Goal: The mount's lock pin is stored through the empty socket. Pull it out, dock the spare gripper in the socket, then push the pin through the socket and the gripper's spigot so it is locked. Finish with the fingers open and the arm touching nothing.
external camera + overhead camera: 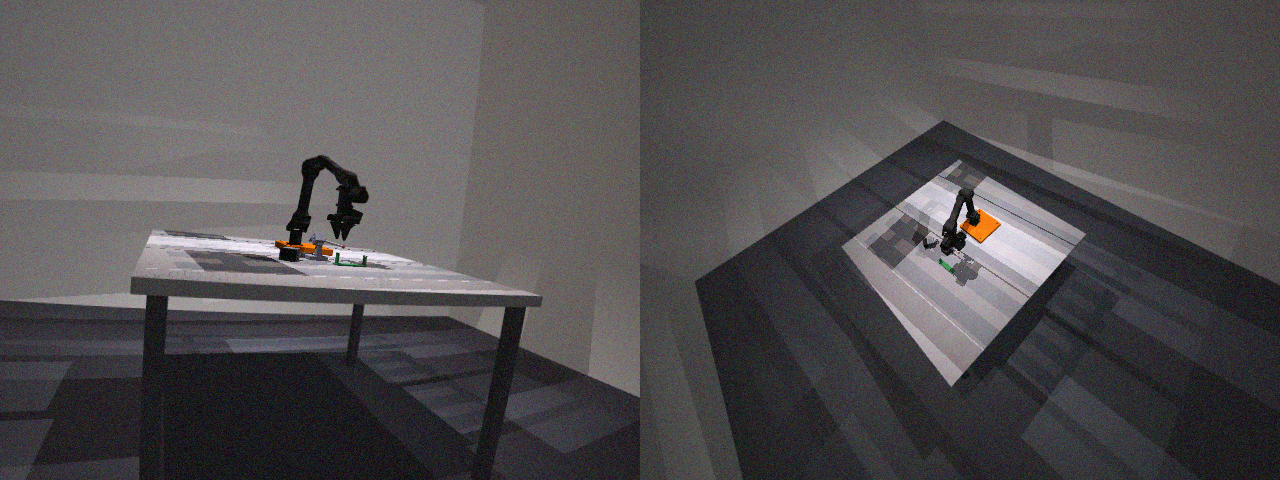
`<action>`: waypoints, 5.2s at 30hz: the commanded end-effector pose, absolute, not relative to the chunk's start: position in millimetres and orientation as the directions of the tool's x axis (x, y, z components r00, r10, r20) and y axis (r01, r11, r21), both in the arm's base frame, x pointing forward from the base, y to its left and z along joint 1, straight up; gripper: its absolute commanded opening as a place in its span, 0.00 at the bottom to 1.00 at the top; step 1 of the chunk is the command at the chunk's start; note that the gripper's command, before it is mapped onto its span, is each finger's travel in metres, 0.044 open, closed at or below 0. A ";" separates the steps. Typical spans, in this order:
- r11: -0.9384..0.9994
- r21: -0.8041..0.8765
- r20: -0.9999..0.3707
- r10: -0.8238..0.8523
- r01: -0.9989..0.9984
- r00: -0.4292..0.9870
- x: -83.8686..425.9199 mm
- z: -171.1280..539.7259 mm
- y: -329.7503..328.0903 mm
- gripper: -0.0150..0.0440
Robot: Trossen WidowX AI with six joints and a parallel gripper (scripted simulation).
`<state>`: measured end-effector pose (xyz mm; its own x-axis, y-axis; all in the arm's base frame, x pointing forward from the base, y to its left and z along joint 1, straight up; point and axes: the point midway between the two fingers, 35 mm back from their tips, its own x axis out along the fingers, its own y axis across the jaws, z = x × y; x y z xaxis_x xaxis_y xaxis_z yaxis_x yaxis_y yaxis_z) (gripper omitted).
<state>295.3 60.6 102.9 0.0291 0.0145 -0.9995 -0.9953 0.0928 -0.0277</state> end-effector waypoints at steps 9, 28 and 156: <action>0.097 -0.024 -1.000 0.010 -0.995 0.025 294.6 81.4 60.4 0.76; 0.097 -0.024 -1.000 0.010 -0.995 0.025 292.3 53.1 60.7 0.76; 0.130 0.006 -0.973 0.228 -0.991 0.024 305.1 80.8 133.5 0.25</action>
<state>303.5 131.1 79.0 0.0215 0.2309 -0.9727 -0.9919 0.1265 0.0081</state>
